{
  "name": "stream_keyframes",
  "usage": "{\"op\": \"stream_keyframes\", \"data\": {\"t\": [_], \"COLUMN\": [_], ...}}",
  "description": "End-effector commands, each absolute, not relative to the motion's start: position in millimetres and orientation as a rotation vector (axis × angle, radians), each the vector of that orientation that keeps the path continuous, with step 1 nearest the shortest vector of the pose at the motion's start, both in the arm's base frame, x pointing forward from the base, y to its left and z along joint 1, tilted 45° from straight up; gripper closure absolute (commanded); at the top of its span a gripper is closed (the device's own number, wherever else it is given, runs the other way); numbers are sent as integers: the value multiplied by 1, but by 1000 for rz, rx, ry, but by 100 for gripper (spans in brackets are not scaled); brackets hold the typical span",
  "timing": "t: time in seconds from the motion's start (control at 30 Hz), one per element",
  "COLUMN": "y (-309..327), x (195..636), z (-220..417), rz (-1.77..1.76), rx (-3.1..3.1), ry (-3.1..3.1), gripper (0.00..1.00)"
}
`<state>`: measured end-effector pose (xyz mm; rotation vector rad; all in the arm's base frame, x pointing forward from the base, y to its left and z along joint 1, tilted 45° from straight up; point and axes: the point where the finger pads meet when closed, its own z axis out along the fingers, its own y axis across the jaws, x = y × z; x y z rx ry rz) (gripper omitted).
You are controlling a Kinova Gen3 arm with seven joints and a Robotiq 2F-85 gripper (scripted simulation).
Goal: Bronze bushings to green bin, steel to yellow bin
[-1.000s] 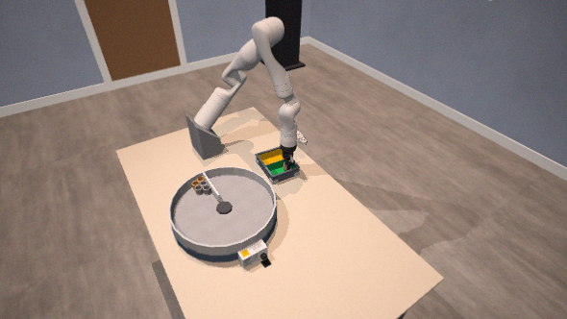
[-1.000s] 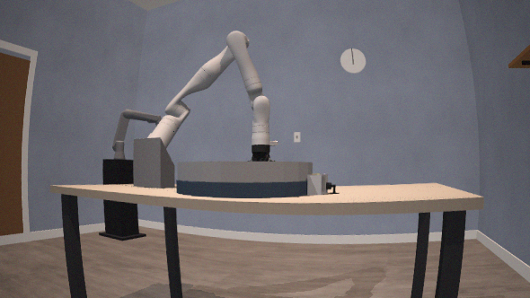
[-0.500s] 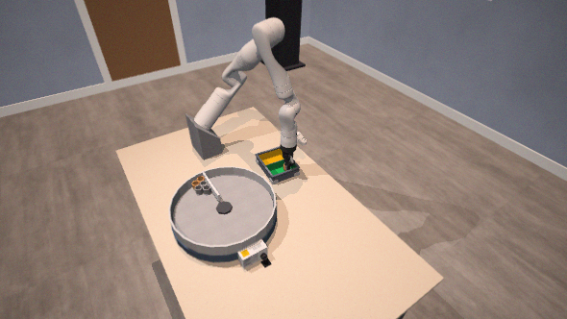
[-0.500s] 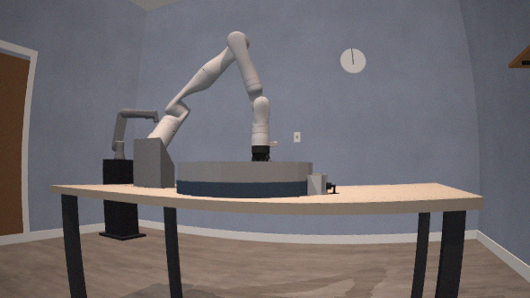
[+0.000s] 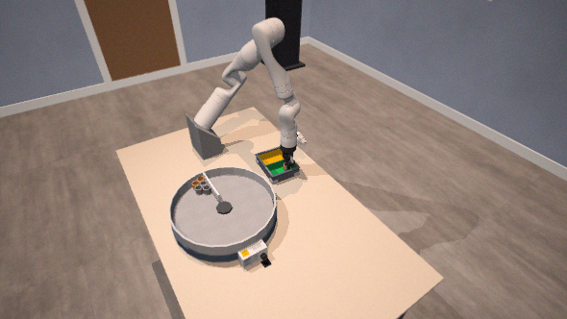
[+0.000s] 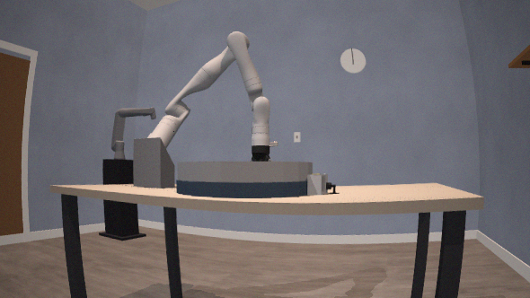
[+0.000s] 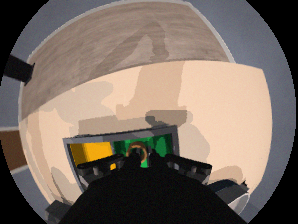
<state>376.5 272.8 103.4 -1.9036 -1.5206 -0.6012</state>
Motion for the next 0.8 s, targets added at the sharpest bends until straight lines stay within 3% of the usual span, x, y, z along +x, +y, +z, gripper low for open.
{"op": "stream_keyframes", "data": {"t": [0.0,0.2,0.23,0.77], "y": [273,273,272,272], "x": [377,377,377,377], "z": [103,103,104,104], "rz": [-601,-599,-602,-602], "rx": [-1908,-1910,-1905,-1905], "ry": [-1512,-1507,-1520,-1520], "gripper": [100,100,84,84]}}
